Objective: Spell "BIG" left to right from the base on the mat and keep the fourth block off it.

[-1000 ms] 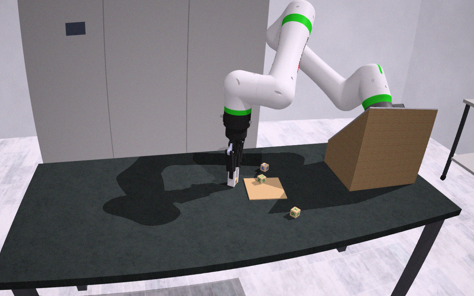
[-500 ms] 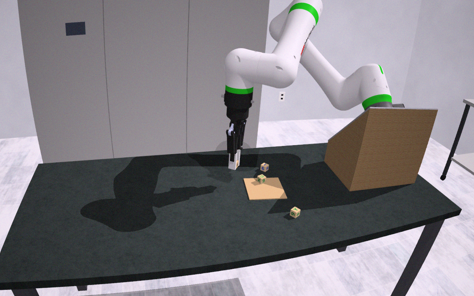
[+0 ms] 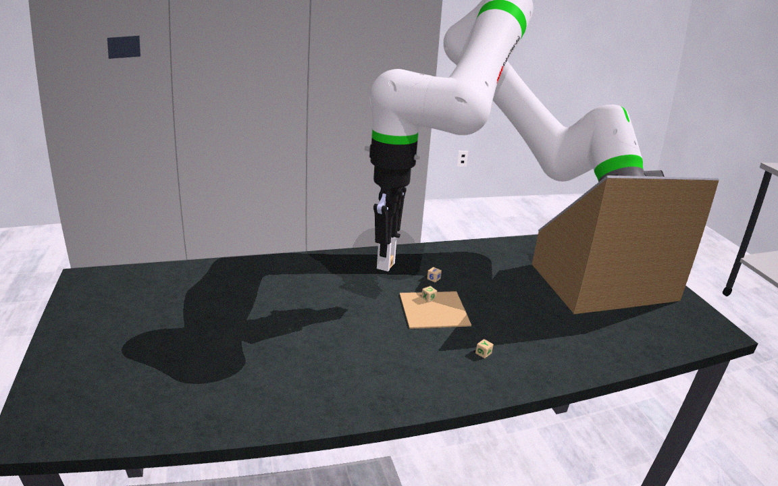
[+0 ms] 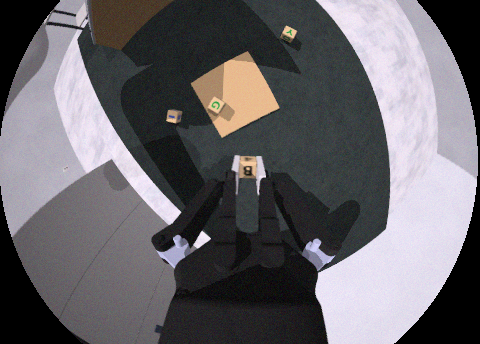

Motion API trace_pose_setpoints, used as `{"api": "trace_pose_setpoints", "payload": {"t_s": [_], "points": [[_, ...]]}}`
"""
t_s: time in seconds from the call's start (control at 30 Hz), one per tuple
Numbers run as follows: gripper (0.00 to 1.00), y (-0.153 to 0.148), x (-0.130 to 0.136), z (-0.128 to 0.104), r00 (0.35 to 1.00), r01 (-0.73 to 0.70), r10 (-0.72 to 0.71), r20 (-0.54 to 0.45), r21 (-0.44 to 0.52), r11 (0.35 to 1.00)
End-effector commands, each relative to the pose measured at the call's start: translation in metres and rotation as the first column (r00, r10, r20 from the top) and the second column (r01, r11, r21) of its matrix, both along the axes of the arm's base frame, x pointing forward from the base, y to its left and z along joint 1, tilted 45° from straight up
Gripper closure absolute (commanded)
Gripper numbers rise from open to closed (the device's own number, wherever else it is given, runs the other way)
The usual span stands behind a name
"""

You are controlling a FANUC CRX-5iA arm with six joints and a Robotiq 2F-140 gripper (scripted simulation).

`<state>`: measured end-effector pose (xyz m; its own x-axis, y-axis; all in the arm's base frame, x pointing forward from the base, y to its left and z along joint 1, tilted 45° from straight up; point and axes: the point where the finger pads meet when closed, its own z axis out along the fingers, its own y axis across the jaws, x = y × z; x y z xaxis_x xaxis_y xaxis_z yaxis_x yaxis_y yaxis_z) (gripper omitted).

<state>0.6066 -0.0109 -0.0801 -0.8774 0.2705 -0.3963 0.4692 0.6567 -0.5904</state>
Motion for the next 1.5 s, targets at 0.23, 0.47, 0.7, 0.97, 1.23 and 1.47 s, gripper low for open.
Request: {"api": "trace_pose_setpoints", "payload": {"t_s": [0.23, 0.47, 0.7, 0.97, 1.23, 1.47], "points": [[0.87, 0.028, -0.060, -0.031, 0.946, -0.233, 0.226, -0.231, -0.001, 0.973], [0.87, 0.039, -0.099, -0.046, 0.862, -0.367, 0.349, -0.367, 0.020, 0.930], [0.87, 0.042, -0.122, -0.053, 0.799, -0.439, 0.410, -0.439, 0.040, 0.898], [0.87, 0.042, -0.122, -0.053, 0.799, -0.439, 0.410, -0.439, 0.040, 0.898], [0.87, 0.038, -0.121, -0.058, 0.799, -0.439, 0.410, -0.440, 0.040, 0.898], [0.87, 0.026, -0.119, -0.069, 0.799, -0.439, 0.410, -0.440, 0.040, 0.898]]}}
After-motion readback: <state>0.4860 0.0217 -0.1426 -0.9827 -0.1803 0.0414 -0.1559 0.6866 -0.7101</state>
